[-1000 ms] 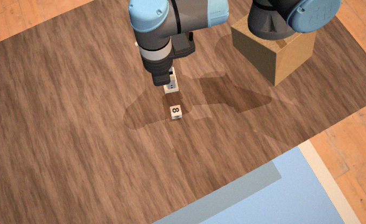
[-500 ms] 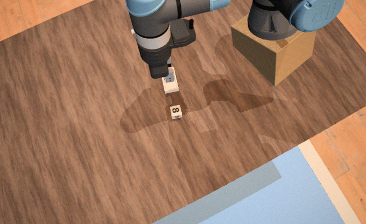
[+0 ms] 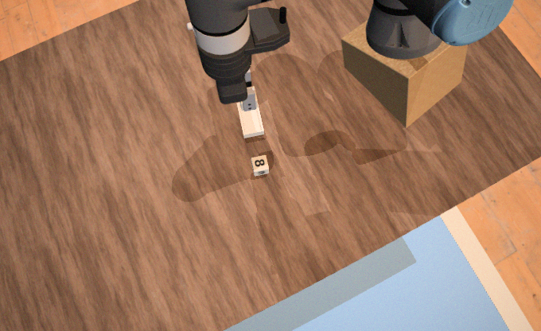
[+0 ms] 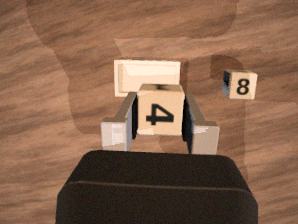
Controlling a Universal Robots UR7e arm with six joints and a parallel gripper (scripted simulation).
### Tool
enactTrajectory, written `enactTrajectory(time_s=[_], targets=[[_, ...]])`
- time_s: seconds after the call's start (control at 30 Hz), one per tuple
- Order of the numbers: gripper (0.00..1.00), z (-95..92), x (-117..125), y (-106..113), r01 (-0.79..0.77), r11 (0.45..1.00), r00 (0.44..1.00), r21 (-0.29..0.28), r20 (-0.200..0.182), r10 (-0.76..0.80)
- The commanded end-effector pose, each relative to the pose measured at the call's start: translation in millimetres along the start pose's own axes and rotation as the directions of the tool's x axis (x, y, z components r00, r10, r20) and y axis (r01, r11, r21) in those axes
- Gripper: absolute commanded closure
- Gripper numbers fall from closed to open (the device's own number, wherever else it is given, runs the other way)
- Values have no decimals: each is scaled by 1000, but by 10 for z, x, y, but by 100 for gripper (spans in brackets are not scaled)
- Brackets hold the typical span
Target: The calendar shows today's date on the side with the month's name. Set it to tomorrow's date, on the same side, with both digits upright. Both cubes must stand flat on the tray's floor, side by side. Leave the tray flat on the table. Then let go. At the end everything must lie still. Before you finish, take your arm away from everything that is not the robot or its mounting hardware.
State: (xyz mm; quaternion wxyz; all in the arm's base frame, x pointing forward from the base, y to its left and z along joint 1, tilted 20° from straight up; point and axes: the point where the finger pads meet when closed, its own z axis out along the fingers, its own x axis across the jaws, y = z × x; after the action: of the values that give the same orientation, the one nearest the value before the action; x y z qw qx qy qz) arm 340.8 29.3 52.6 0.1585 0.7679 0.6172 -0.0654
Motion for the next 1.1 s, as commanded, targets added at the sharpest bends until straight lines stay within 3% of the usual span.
enactTrajectory(time_s=[0.0, 0.6, 1.07], targets=[[43, -47, 3, 2, 0, 1000, 1000, 5, 1, 0], [43, -34, -3, -11, 14, 1000, 1000, 9, 1, -14], [43, -29, -28, -45, 116, 993, 993, 11, 0, -116]])
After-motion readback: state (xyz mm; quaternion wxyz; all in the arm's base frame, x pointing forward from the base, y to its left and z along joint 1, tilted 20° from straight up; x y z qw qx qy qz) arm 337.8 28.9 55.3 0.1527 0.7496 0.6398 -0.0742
